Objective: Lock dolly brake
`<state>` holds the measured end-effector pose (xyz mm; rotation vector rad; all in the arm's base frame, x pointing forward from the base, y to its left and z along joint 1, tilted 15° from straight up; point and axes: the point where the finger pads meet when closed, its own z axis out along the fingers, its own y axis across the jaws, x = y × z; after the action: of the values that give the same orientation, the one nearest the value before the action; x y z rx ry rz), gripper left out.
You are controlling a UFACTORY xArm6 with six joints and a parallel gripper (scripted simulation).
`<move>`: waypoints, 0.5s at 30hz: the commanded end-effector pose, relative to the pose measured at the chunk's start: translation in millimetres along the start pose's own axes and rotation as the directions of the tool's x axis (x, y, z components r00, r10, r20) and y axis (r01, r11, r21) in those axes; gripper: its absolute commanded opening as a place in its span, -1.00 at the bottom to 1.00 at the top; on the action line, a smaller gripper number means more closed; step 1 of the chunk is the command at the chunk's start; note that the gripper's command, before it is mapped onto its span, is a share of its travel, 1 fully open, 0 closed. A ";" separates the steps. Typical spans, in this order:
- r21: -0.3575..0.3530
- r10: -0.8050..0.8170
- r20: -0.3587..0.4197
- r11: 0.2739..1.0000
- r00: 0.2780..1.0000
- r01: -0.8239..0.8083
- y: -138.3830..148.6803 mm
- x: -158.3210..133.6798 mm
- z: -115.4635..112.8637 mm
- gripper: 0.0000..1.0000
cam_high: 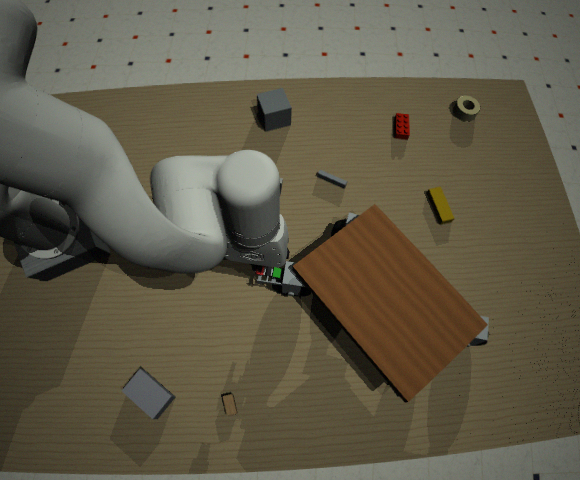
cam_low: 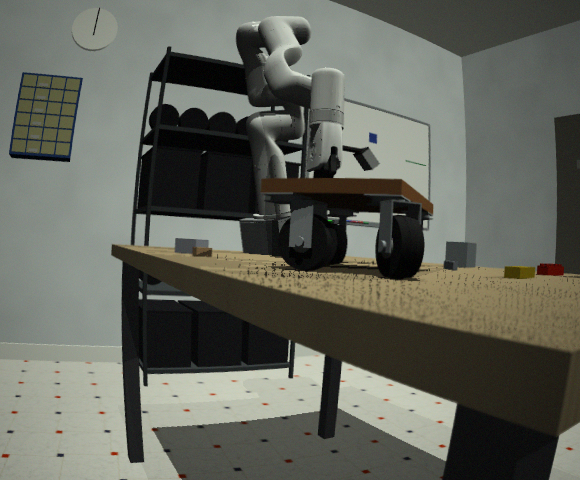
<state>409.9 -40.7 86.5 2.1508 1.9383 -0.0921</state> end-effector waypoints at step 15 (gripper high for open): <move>-0.003 0.000 0.000 1.000 1.000 0.000 1.6 0.0 26.3 -1.00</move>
<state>412.9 -46.0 63.3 2.1509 1.9382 -0.0923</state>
